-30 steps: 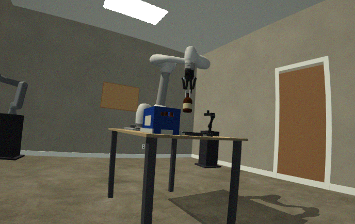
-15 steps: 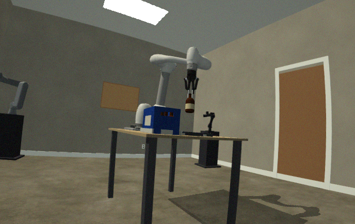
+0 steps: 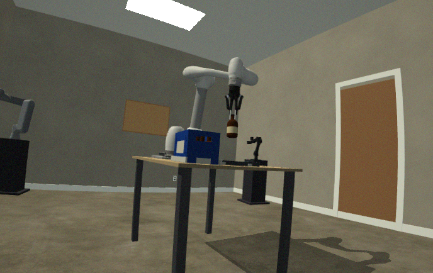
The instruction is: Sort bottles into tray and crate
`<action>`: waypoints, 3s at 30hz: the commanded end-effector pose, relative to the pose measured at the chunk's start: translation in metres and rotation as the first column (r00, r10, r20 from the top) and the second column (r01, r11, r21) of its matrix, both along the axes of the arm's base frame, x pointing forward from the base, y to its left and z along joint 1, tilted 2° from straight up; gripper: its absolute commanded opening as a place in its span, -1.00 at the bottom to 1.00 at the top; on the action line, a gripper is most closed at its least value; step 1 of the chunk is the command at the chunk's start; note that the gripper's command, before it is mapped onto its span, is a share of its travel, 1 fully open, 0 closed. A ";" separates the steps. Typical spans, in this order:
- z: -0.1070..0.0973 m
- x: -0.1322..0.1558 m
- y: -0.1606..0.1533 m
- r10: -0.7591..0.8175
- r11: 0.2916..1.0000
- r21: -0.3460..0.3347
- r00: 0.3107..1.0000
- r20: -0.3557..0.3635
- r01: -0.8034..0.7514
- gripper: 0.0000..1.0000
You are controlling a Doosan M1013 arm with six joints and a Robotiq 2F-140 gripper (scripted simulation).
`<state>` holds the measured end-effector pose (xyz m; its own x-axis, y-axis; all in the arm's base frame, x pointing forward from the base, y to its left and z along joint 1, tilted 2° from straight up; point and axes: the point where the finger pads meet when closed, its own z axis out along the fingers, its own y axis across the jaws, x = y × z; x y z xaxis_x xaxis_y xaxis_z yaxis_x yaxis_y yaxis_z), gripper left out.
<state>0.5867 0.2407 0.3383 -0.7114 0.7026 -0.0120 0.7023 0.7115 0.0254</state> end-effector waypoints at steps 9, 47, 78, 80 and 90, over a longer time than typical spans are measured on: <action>-0.021 0.000 0.001 0.000 1.000 0.000 1.000 0.000 0.000 -1.00; -0.088 0.001 0.002 0.000 1.000 0.000 1.000 0.000 0.000 -1.00; -0.140 0.004 0.002 0.000 1.000 0.000 1.000 0.000 0.000 -1.00; -0.144 0.004 0.002 0.000 1.000 0.000 1.000 0.000 0.000 -1.00; -0.152 0.004 0.002 0.000 1.000 0.000 1.000 0.000 0.000 -1.00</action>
